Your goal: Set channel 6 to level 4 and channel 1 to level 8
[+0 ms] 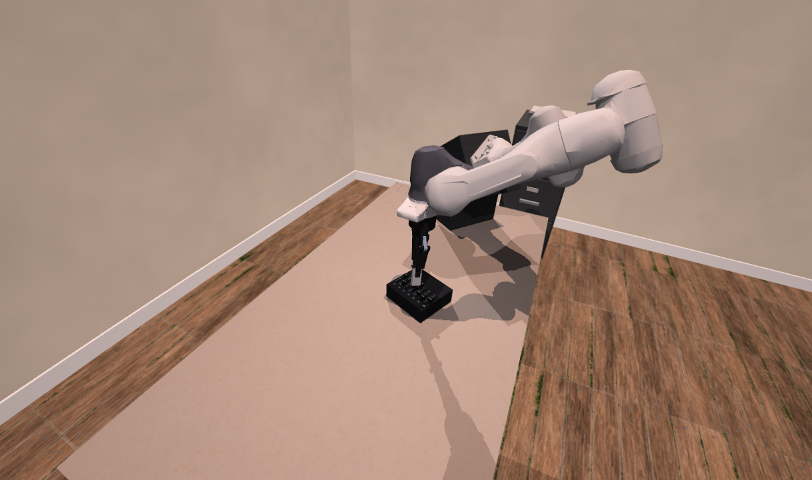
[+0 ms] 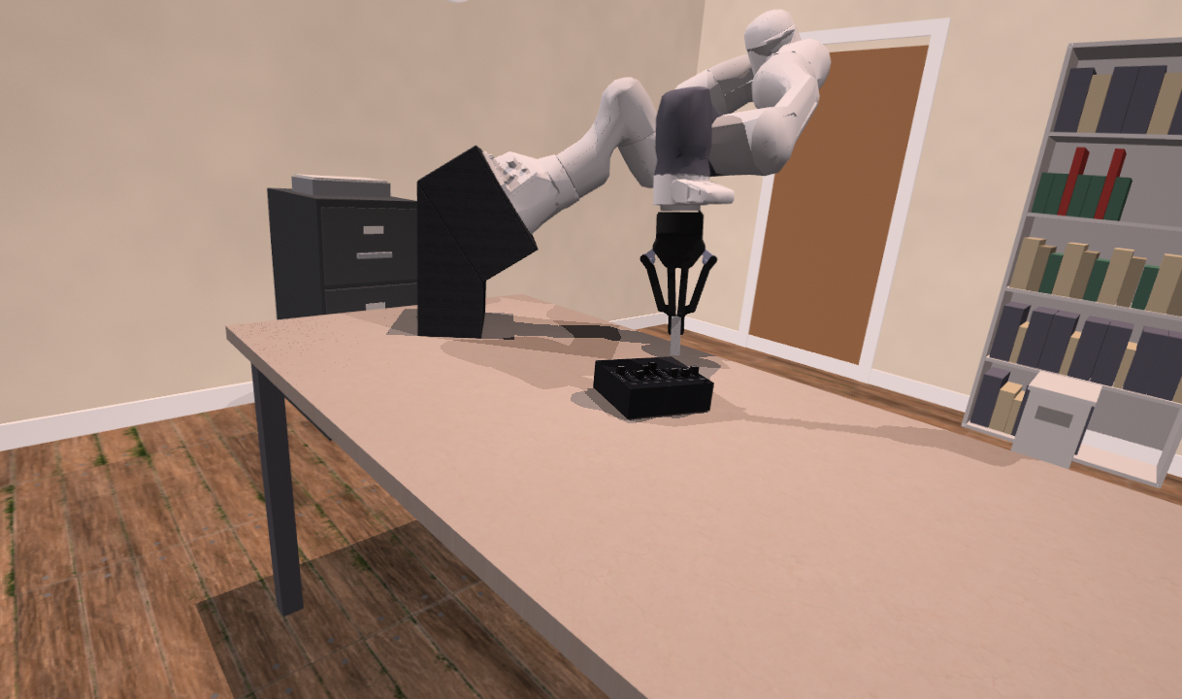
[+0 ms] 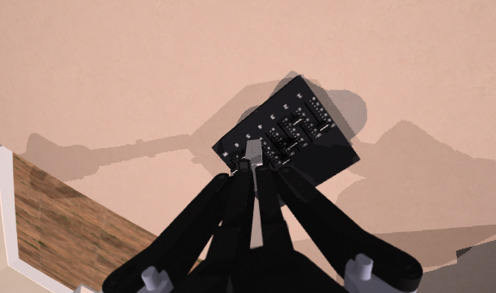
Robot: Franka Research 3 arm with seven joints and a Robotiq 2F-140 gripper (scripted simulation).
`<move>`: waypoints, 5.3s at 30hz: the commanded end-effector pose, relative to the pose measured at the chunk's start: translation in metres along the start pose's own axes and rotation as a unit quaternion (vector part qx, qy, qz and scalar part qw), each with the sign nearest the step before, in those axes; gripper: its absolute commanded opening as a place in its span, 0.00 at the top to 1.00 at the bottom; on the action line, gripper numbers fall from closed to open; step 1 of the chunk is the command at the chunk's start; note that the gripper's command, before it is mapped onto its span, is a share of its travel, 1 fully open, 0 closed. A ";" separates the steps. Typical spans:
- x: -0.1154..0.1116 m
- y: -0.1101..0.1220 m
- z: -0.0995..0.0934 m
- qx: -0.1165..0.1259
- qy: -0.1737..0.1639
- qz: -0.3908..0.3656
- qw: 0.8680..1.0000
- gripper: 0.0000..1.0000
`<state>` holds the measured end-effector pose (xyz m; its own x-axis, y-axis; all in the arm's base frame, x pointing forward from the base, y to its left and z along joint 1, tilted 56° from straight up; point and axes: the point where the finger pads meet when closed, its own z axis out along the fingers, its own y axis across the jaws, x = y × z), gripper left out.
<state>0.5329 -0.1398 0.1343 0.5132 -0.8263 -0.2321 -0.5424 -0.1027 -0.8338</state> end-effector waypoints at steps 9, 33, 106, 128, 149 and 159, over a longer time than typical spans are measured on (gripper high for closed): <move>0.002 -0.033 0.003 0.009 0.015 0.232 0.973 1.00; 0.001 -0.037 0.004 0.031 0.035 0.505 0.862 1.00; 0.001 -0.036 0.027 -0.036 0.037 0.958 0.281 1.00; 0.000 -0.036 0.029 -0.036 0.037 0.958 0.281 1.00; 0.000 -0.036 0.029 -0.036 0.037 0.958 0.281 1.00; 0.000 -0.036 0.029 -0.036 0.037 0.958 0.281 1.00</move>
<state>0.5713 -0.1220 0.1494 -0.7791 0.5901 -0.2116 0.2097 0.5633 0.7992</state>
